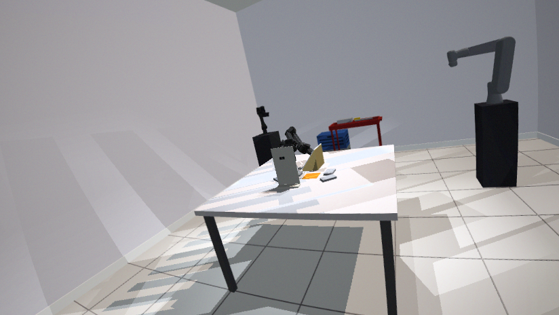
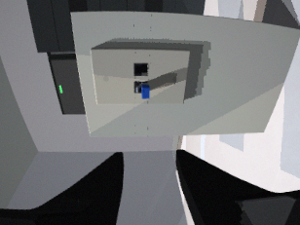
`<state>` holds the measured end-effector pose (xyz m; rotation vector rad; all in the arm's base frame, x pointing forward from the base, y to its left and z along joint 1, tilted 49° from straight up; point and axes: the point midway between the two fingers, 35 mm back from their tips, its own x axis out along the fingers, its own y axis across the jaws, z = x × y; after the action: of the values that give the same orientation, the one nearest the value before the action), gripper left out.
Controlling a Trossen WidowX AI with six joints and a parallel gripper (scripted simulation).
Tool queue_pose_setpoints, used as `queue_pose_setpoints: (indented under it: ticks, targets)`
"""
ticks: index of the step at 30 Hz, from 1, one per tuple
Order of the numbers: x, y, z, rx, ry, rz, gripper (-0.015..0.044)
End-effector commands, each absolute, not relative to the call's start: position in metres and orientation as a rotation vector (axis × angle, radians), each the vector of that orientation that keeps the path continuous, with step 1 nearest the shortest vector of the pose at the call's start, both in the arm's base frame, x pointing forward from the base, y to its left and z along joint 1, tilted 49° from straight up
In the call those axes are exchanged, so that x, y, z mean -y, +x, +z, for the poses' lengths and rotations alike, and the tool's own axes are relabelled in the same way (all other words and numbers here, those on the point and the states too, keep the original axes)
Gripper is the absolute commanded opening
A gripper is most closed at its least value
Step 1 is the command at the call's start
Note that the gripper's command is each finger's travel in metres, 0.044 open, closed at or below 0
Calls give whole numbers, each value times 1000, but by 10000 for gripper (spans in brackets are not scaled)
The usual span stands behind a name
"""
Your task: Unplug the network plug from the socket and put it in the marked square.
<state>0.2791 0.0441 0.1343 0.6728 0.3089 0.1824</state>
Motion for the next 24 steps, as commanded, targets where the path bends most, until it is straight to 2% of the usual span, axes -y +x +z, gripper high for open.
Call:
queue_pose_setpoints:
  ticks: [1,24]
  targets:
    - [-46,277,130,-320,695,187,156]
    - [-51,328,130,-318,695,188,156]
